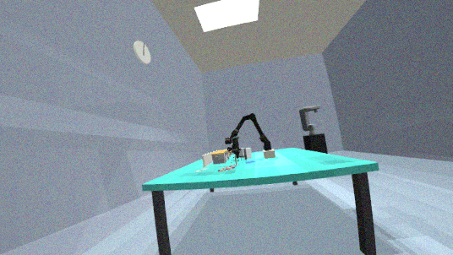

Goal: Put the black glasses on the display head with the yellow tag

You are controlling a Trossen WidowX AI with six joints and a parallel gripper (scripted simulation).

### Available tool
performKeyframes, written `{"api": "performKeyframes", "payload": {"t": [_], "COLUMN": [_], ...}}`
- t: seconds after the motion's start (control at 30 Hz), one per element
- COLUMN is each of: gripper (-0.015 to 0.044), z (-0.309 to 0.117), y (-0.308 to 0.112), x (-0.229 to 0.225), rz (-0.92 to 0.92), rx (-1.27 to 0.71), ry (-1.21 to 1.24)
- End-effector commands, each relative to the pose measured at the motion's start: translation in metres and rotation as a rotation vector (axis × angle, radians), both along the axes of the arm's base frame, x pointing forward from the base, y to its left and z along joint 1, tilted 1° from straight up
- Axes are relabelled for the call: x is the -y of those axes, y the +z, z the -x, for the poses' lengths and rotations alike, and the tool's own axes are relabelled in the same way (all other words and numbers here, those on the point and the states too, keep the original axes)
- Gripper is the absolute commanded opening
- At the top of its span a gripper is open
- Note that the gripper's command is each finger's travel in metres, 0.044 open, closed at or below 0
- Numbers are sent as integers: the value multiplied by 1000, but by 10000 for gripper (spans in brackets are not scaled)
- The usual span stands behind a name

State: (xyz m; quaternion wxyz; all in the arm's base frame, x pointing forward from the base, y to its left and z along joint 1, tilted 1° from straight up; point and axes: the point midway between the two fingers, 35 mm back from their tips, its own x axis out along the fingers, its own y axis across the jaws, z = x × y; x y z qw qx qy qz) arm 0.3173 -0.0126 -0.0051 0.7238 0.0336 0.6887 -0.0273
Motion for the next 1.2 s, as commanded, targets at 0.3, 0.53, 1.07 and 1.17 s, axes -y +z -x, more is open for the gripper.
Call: {"api": "performKeyframes", "payload": {"t": [0.3,0.53,1.07,1.17], "gripper": [108,108,108,108], "z": [0,1,4,4], "y": [2,6,54,57], "x": [-2,-7,-1,0], "rz": [-1,-3,-4,-4], "rx": [-1,-5,-9,-9], "ry": [0,-2,-3,-3]}}
